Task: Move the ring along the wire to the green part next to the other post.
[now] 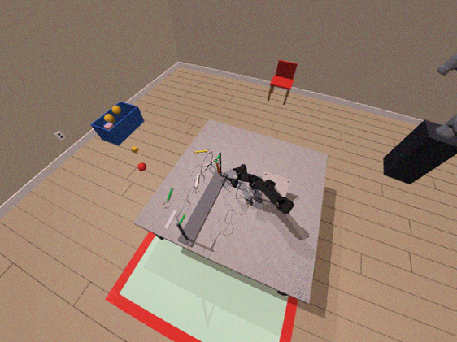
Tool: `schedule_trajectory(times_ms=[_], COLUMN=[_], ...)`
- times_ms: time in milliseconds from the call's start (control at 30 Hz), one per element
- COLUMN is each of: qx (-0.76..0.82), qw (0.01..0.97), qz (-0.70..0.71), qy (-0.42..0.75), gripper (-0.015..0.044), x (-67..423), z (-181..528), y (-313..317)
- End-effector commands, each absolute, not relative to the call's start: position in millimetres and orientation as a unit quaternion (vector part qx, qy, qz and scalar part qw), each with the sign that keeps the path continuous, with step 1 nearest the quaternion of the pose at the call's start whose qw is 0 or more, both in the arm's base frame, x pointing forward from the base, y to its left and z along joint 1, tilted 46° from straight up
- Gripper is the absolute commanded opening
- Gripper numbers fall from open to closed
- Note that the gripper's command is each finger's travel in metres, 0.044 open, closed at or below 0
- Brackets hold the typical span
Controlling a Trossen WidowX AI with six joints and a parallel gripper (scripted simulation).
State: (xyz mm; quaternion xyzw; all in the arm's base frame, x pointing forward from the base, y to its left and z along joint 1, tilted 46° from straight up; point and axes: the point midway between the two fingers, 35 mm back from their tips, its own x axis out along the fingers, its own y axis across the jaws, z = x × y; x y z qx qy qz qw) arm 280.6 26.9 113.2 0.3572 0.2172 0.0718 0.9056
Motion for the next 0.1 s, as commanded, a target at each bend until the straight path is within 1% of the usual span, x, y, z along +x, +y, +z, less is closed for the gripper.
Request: schedule_trajectory(times_ms=[0, 67], qx=[0.356, 0.356], qw=[0.905, 0.905], qz=[0.073, 0.073], qy=[0.222, 0.222], gripper=[0.0440, 0.0440], x=[278.7, 278.7], z=[110.0, 110.0], y=[27.7, 27.7])
